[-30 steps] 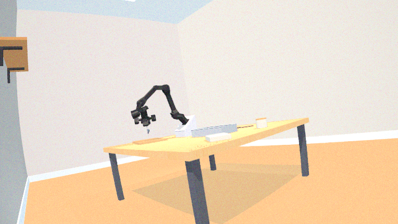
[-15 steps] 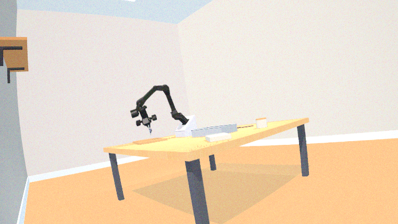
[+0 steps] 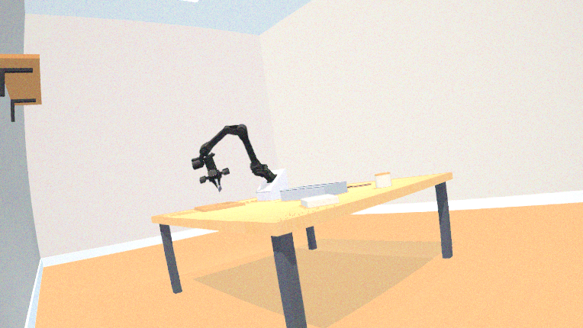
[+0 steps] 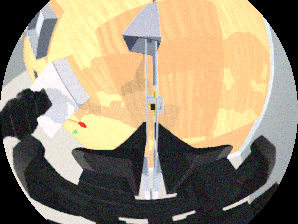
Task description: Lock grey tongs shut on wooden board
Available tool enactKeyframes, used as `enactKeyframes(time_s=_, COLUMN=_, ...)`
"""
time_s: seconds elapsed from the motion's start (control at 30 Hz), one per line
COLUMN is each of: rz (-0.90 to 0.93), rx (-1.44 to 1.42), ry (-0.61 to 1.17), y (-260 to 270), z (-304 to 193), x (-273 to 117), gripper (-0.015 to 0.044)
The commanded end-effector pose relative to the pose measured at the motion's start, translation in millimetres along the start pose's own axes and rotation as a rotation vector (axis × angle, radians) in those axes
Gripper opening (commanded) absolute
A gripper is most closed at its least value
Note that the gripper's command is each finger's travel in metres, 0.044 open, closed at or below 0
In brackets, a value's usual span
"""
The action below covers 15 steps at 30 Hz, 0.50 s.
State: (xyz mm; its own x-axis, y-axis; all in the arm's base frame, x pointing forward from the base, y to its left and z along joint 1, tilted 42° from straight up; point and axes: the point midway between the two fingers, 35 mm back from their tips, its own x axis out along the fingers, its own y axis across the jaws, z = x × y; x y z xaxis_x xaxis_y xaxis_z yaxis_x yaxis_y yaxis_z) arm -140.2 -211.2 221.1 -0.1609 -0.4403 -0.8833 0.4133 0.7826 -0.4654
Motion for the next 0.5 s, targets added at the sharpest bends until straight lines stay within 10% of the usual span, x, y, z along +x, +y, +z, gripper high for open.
enactKeyframes(time_s=0.0, rz=-0.030, rx=-0.009, ry=-0.061, y=-4.0, z=-1.8, x=-3.1, gripper=-0.0150)
enactKeyframes(time_s=0.47, rz=-0.191, rx=-0.043, ry=-0.279, y=-16.3, z=-10.3, x=-18.0, gripper=-0.0150)
